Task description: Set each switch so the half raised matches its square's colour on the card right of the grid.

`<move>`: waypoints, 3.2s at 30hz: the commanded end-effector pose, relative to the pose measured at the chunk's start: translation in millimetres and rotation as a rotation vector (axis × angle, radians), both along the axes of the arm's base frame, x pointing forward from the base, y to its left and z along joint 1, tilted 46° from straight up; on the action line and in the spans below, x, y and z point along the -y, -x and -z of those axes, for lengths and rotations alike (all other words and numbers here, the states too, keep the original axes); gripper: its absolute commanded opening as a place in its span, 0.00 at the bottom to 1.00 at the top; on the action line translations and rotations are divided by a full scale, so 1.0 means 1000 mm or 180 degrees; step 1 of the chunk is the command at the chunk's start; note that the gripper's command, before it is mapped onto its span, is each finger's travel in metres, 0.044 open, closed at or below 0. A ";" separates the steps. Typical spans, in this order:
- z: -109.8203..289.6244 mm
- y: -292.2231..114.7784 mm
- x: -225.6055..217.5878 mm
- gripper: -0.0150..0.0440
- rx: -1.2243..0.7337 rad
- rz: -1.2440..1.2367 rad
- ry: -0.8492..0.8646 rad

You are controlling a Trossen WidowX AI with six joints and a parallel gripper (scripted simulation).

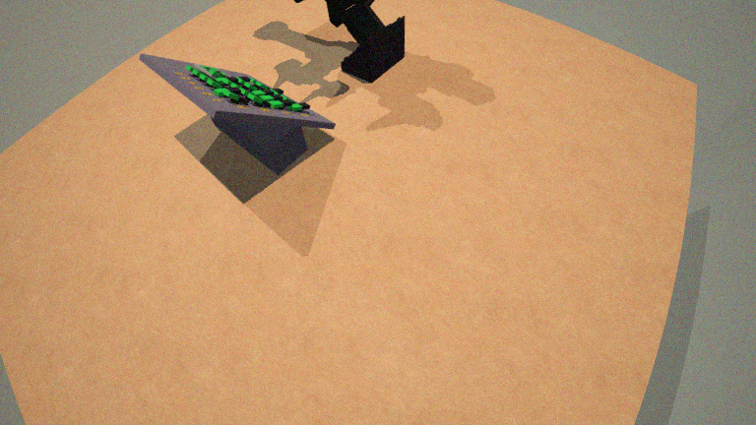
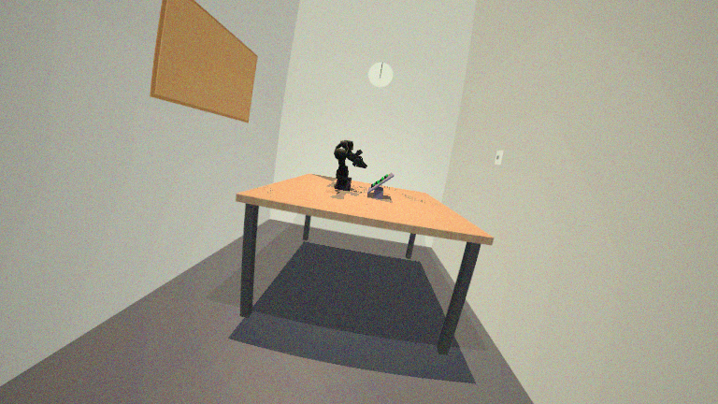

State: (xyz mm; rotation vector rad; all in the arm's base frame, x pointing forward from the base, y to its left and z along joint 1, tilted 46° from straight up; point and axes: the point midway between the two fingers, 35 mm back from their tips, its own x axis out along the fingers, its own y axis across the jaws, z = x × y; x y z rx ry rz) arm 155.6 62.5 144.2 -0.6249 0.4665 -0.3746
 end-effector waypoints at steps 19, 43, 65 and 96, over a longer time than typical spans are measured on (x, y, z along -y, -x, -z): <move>0.016 -0.133 -0.018 0.25 -0.0912 0.0756 0.0109; 0.040 -0.165 0.015 0.25 -0.0962 0.0814 0.0095; 0.044 -0.169 0.020 0.25 -0.0960 0.0813 0.0095; 0.045 -0.171 0.023 0.25 -0.0960 0.0814 0.0095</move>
